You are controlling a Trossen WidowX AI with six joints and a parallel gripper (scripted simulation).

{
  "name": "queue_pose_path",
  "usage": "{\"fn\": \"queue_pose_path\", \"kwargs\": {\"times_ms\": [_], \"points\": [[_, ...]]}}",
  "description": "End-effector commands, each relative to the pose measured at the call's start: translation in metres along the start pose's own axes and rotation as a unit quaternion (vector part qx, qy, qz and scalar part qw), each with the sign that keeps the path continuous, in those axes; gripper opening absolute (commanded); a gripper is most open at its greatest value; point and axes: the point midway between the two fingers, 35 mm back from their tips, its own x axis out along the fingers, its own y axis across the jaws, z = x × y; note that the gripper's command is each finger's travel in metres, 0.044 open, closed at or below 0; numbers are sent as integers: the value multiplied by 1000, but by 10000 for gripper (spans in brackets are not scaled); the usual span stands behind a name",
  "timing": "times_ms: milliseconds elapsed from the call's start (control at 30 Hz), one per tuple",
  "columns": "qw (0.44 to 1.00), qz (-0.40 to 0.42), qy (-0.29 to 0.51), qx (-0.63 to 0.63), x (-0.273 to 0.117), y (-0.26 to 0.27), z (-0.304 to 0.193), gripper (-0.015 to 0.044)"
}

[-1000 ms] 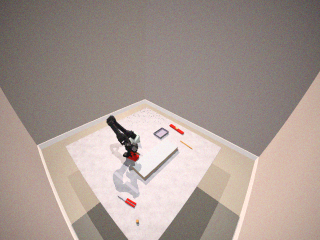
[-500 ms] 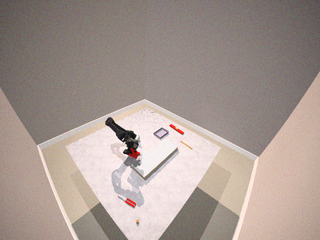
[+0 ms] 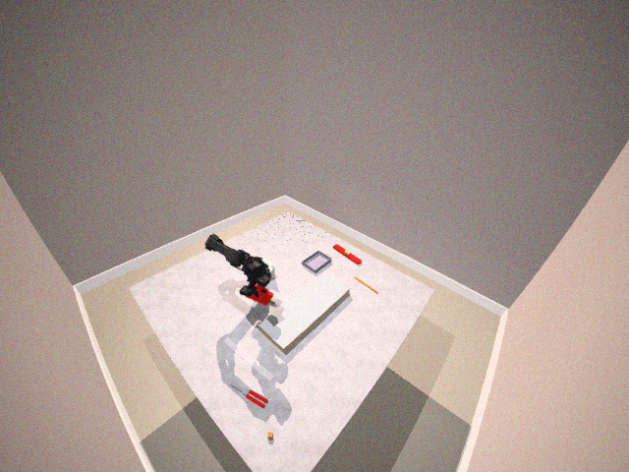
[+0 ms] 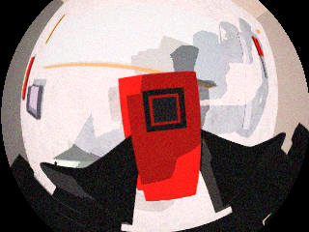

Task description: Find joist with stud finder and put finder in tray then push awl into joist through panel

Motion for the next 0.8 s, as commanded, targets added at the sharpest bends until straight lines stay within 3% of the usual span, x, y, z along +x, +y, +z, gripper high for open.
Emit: {"fn": "queue_pose_path", "kwargs": {"times_ms": [0, 767], "points": [[1000, -5, -1, 10, -4, -7, 9, 0], [994, -34, -3, 108, 4, -60, 102, 0]]}}
